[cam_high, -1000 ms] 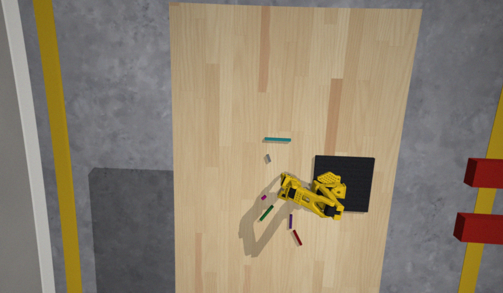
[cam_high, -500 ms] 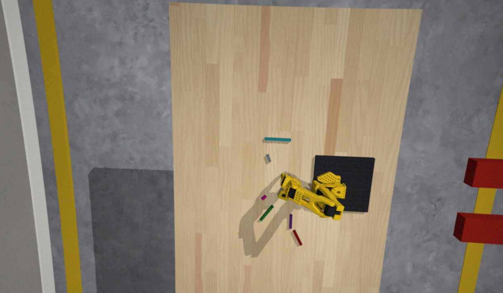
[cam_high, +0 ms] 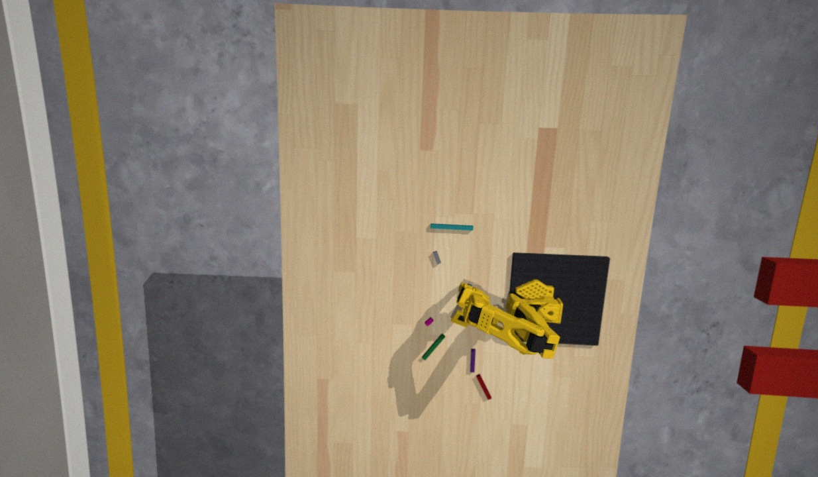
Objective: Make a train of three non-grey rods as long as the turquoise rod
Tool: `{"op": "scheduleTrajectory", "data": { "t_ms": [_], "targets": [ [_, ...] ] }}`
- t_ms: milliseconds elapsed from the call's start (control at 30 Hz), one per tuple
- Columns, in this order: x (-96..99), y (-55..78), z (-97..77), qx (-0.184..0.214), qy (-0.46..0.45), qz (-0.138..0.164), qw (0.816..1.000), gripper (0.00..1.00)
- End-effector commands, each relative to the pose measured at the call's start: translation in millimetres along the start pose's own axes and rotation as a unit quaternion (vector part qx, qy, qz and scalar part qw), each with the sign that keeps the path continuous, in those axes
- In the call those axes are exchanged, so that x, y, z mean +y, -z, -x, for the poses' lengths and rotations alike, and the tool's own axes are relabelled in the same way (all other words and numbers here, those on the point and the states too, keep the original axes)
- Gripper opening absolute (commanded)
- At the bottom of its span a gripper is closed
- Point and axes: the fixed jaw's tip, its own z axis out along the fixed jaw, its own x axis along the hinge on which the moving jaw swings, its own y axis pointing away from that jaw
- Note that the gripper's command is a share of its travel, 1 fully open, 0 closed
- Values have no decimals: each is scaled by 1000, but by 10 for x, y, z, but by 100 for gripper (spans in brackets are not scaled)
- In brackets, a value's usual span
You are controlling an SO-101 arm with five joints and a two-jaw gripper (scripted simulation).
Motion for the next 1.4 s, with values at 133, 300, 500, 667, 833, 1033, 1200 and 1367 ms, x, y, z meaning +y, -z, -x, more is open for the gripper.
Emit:
{"op": "scheduleTrajectory", "data": {
  "t_ms": [133, 300, 500, 667, 833, 1033, 1200, 1367],
  "targets": [
    [40, -27, 9, 1, 0, 10, 1000, 6],
    [40, -27, 9, 1, 0, 10, 1000, 4],
    [40, -27, 9, 1, 0, 10, 1000, 1],
    [40, -27, 9, 1, 0, 10, 1000, 0],
    [40, -27, 9, 1, 0, 10, 1000, 0],
    [40, -27, 9, 1, 0, 10, 1000, 0],
    [40, -27, 9, 1, 0, 10, 1000, 0],
    [40, -27, 9, 1, 0, 10, 1000, 0]
  ]
}}
